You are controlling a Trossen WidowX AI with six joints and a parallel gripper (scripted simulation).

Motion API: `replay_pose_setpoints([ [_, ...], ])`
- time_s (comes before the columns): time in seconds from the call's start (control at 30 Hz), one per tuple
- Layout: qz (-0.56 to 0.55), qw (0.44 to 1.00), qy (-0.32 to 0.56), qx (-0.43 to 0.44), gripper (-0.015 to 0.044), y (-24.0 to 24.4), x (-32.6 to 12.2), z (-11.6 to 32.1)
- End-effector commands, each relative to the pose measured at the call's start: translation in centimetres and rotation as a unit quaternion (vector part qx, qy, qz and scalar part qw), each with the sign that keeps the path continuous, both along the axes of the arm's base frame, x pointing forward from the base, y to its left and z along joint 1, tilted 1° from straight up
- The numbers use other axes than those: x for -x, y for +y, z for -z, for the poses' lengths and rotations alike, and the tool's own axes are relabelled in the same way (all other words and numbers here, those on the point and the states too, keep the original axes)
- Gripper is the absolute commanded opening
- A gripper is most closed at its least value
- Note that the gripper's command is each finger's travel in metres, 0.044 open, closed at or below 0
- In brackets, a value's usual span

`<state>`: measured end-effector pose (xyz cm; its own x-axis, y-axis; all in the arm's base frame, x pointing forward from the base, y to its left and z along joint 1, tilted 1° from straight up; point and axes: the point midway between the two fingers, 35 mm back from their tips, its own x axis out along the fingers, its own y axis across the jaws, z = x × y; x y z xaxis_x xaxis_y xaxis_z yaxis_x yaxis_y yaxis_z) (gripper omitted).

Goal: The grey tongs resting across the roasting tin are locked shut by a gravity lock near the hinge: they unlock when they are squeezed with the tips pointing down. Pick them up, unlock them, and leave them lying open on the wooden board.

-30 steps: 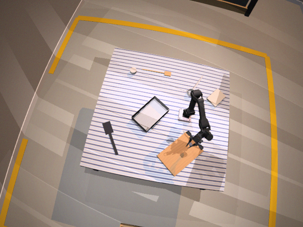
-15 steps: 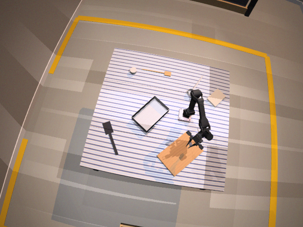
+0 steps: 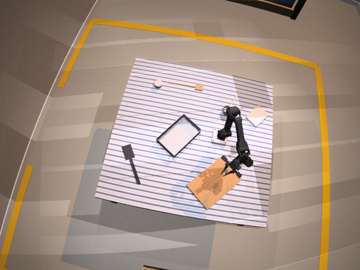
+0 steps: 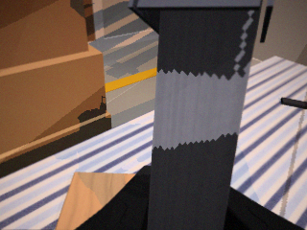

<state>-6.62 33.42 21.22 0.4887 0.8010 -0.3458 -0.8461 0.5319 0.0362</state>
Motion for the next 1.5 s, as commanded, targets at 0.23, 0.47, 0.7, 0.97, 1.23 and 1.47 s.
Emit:
replay_pose_setpoints([
  [0.23, -0.021, 0.996, 0.016, 0.086, -0.015, 1.9, 0.0, 2.3],
  [0.47, -0.037, 0.982, 0.049, 0.177, -0.015, 3.2, -0.2, 4.9],
  [0.7, -0.045, 0.959, 0.094, 0.265, -0.015, 3.8, -0.6, 7.5],
  [0.97, -0.044, 0.92, 0.158, 0.355, -0.015, 3.8, -1.1, 10.0],
  [1.23, -0.032, 0.868, 0.24, 0.433, -0.015, 3.4, -1.4, 11.9],
  [1.47, -0.019, 0.825, 0.301, 0.477, -0.015, 3.0, -1.5, 12.8],
])
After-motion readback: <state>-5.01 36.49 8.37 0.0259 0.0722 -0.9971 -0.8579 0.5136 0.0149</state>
